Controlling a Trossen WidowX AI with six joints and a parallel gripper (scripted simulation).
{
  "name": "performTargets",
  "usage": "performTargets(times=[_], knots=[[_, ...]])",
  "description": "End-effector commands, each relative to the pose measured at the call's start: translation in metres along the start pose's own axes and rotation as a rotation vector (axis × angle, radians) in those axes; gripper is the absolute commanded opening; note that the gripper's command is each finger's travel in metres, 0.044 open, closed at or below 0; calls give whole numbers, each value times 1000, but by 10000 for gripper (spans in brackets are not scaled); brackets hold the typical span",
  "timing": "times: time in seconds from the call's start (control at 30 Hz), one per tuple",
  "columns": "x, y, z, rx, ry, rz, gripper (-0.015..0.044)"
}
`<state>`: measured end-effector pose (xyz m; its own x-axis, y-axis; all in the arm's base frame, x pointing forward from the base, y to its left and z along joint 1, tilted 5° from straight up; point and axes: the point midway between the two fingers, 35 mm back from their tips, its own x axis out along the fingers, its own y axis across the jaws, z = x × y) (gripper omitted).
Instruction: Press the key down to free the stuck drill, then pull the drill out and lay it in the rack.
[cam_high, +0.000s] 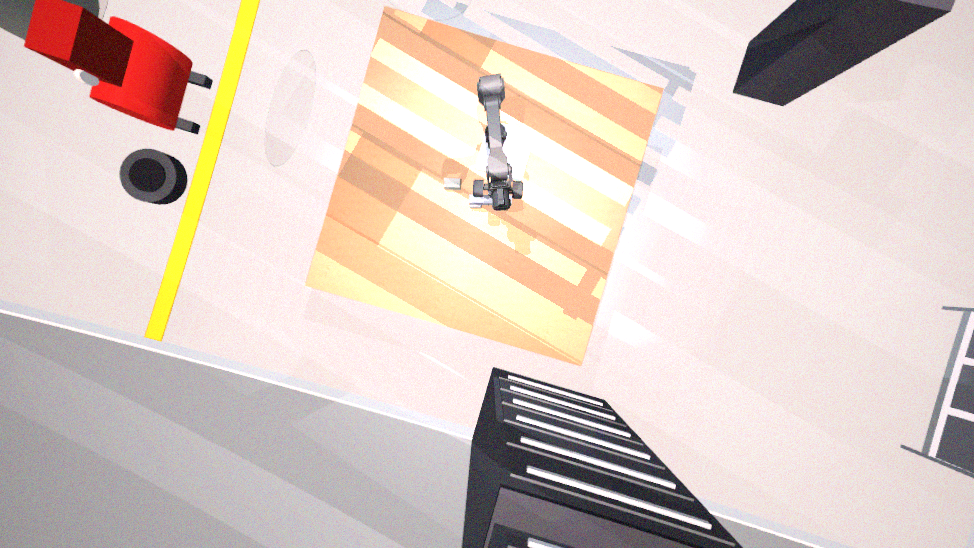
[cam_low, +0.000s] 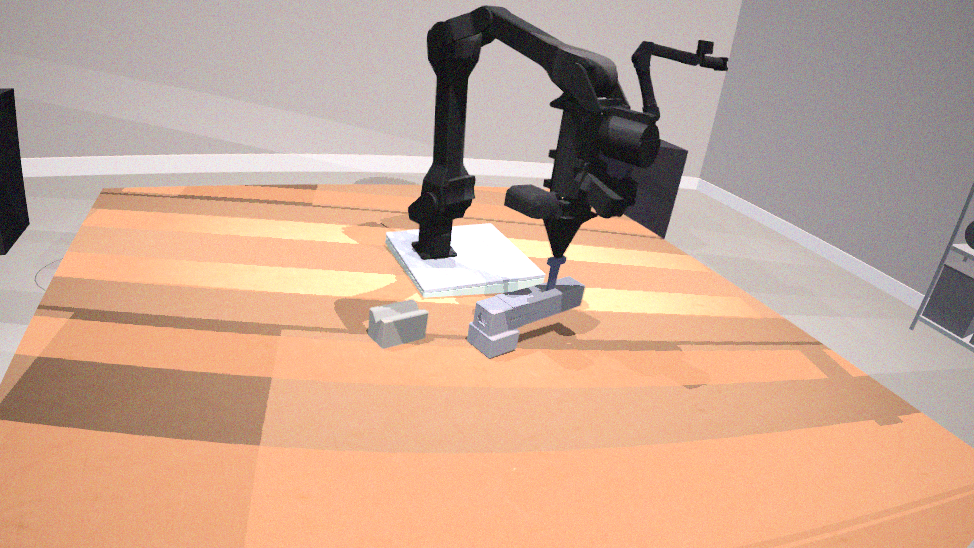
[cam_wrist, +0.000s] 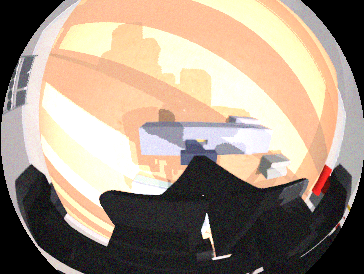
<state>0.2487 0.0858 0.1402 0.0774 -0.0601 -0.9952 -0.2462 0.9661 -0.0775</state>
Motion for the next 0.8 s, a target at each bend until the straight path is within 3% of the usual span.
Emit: performTargets(times=[0.0,0.23,0.57,0.77], knots=[[8,1,-6,-6,26,0,0],[11,1,-7,-6,26,0,0],[-54,0,-1,-6,26,1,263],[-39,-13,5,-149,18,-2,420]])
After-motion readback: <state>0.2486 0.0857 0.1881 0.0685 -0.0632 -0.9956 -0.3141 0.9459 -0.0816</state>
